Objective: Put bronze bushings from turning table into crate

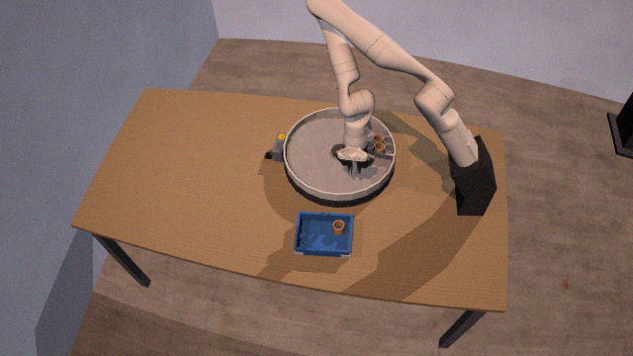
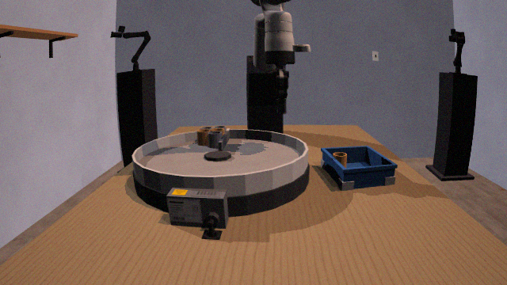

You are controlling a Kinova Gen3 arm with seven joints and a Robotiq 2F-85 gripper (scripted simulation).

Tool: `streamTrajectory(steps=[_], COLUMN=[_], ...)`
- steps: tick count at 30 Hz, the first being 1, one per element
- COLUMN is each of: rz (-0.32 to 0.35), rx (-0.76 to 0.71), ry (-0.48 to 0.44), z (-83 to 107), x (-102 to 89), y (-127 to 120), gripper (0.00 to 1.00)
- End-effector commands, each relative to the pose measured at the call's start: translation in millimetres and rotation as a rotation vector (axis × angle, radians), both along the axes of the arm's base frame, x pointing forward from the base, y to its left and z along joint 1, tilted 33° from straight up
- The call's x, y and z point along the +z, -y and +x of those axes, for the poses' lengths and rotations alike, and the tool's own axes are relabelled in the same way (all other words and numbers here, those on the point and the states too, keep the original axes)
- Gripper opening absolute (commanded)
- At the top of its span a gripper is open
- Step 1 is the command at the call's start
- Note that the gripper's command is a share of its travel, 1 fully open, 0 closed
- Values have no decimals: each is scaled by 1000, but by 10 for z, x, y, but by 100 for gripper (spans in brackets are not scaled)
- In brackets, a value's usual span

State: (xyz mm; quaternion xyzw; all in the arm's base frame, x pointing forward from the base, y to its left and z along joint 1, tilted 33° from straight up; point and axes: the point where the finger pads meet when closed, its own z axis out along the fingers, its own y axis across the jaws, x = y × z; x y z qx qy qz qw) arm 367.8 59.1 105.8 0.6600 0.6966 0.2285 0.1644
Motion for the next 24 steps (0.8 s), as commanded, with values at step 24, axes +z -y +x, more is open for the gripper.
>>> streamTrajectory(steps=[24], rz=[2], rx=[-16], ry=[25], z=[41], x=[-150], y=[1046], gripper=[18])
